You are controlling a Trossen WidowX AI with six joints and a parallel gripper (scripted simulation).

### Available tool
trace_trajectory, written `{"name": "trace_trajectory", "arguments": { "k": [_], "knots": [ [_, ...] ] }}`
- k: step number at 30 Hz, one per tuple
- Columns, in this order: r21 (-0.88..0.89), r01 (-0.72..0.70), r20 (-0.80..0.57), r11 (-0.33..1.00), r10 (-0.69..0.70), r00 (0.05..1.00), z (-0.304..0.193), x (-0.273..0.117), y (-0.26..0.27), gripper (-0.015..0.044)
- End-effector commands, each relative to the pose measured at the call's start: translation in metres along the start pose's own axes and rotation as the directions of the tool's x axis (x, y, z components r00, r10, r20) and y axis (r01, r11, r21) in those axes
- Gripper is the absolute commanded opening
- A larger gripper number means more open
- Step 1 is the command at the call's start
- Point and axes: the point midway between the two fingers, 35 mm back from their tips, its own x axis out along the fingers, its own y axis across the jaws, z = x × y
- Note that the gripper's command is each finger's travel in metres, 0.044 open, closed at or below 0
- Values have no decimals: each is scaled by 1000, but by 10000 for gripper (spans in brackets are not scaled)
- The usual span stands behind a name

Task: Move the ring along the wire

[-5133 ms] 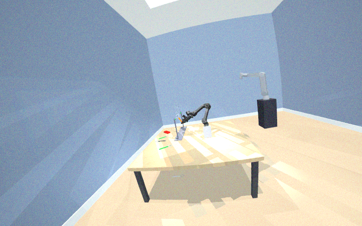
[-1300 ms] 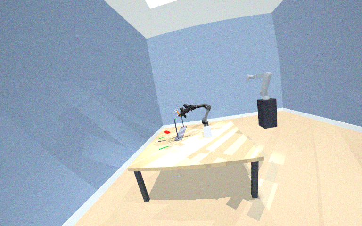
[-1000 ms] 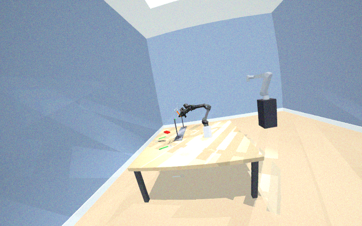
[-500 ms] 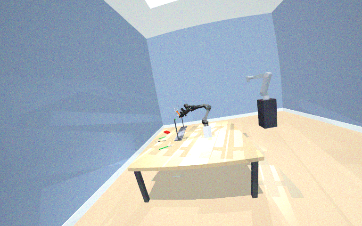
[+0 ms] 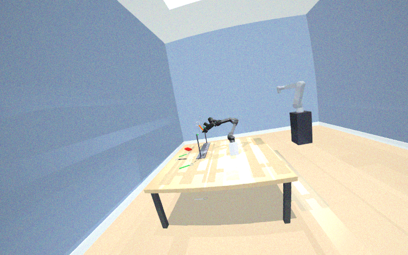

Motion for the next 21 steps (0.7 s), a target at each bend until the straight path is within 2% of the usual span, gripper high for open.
{"name": "trace_trajectory", "arguments": {
  "k": [1, 11, 21],
  "knots": [
    [-88, 47, 6, 995, -46, 999, -2, 1, -5, -150],
    [-289, 164, 55, 943, -155, 986, 0, 1, -21, -150],
    [-470, 278, 124, 838, -249, 961, 6, 0, -35, -150]
  ]
}}
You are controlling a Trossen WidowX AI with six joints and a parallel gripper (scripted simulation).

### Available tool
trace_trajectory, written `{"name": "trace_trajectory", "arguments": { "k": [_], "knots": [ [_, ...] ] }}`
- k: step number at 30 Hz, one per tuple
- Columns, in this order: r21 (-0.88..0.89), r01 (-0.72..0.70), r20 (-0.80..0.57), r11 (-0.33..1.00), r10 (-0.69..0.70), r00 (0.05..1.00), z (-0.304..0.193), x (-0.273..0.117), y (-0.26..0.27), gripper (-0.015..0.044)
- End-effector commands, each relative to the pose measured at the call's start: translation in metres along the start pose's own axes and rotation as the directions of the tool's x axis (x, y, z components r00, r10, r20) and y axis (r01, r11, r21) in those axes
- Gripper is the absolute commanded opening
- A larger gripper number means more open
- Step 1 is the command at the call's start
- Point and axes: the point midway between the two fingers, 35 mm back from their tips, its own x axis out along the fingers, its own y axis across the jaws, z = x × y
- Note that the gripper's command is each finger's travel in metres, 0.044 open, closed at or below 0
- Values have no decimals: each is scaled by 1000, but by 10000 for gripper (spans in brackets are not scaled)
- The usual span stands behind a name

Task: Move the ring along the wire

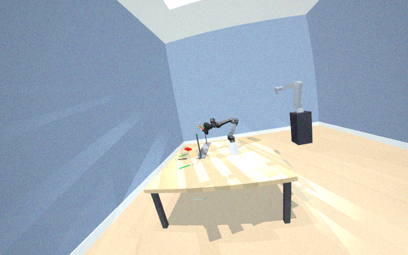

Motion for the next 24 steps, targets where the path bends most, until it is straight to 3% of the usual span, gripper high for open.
{"name": "trace_trajectory", "arguments": {
  "k": [1, 24],
  "knots": [
    [-89, 42, 9, 995, -42, 999, -1, 1, -4, -150],
    [-469, 274, 126, 840, -243, 962, 7, 0, -33, -150]
  ]
}}
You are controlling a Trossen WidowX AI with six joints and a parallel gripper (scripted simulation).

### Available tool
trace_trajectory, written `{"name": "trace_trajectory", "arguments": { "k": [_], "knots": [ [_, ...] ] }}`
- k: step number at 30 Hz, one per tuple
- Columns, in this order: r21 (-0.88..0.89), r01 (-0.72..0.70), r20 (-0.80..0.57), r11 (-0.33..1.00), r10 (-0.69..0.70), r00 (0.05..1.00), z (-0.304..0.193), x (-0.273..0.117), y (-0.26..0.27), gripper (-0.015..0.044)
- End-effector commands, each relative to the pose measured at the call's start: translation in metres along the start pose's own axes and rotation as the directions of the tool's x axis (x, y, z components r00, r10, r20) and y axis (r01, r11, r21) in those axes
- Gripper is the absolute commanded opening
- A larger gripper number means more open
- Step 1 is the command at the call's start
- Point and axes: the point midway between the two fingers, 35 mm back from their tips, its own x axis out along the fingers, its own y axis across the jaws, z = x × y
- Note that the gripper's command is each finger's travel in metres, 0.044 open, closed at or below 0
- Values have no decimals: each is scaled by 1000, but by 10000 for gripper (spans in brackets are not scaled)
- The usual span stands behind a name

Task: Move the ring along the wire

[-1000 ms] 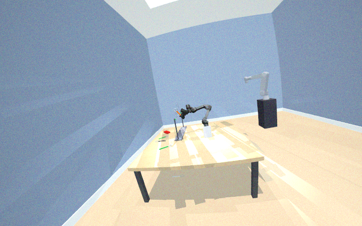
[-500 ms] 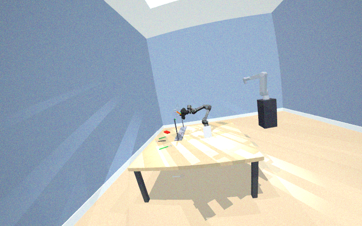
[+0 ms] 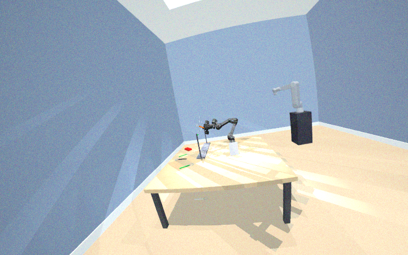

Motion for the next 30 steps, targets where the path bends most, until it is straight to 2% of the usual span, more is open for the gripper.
{"name": "trace_trajectory", "arguments": {
  "k": [1, 13, 30],
  "knots": [
    [-78, 37, 14, 996, -36, 999, 1, 0, -3, -150],
    [-301, 170, 68, 938, -157, 985, 4, 1, -20, -150],
    [-547, 330, 172, 769, -283, 944, 11, -1, -38, -150]
  ]
}}
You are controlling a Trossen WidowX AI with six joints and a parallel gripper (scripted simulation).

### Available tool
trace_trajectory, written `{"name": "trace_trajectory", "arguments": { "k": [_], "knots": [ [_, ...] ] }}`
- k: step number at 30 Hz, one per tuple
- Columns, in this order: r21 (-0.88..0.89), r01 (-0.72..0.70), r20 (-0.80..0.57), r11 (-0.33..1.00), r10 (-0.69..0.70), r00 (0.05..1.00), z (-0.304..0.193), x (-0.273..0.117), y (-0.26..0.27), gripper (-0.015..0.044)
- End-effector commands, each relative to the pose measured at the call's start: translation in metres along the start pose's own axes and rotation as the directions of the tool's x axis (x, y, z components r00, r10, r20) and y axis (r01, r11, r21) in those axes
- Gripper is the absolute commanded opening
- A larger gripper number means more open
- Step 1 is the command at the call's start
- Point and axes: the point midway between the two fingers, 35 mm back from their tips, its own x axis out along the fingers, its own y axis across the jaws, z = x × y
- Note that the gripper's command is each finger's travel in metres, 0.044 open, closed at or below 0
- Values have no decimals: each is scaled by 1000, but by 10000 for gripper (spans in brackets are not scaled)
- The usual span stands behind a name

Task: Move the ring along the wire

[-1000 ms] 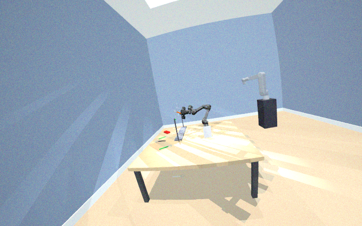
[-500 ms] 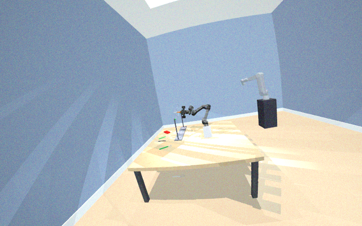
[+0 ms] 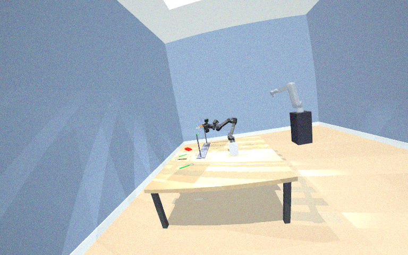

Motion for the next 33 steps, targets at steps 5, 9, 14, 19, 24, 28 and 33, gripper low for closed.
{"name": "trace_trajectory", "arguments": {
  "k": [5, 9, 14, 19, 24, 28, 33],
  "knots": [
    [-95, 54, 15, 994, -53, 999, 0, 0, -3, -150],
    [-107, 61, 16, 992, -60, 998, -1, 1, 0, -150],
    [-92, 53, 13, 994, -52, 999, -3, 1, 6, -150],
    [-45, 26, 4, 999, -26, 1000, -4, 0, 17, -150],
    [22, -11, -5, 1000, 11, 1000, -4, -2, 30, -150],
    [87, -47, -12, 995, 48, 999, -4, -4, 41, -150],
    [186, -99, -18, 978, 104, 994, -1, -7, 58, -150]
  ]
}}
